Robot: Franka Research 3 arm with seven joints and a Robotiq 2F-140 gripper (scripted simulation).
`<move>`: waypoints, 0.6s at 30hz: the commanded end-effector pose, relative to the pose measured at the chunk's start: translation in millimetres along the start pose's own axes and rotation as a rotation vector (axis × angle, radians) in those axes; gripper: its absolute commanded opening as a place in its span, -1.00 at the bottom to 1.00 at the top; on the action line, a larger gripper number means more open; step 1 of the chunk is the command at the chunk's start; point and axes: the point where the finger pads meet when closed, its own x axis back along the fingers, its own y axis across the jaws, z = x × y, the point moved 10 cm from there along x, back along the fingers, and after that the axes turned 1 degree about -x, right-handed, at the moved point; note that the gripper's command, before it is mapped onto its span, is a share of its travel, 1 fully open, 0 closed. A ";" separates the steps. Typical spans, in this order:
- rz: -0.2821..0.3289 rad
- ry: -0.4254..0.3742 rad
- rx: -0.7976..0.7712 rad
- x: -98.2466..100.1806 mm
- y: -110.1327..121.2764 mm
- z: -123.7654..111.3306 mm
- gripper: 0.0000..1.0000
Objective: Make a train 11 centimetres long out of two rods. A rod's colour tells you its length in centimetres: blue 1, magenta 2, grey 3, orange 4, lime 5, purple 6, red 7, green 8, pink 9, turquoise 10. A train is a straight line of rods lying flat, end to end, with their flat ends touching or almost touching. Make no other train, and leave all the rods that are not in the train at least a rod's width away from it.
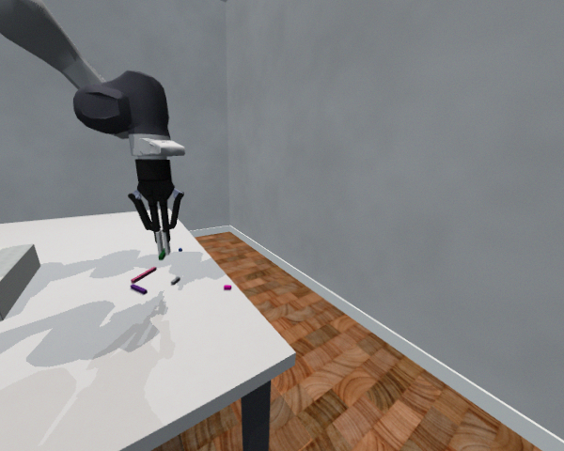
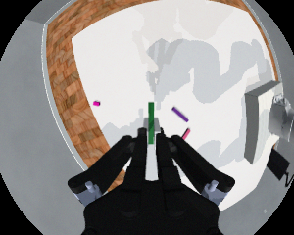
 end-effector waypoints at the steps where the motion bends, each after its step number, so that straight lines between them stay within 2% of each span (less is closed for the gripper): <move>1: -0.009 0.013 -0.167 -1.4 -4.2 -12.0 -0.75; 9: -0.008 0.007 -0.242 -3.2 -12.9 -30.5 -0.75; 10: -0.009 0.004 -0.277 -4.3 -16.7 -39.5 -0.75; 18: -0.011 -0.007 -0.381 -8.4 -26.8 -68.0 -0.75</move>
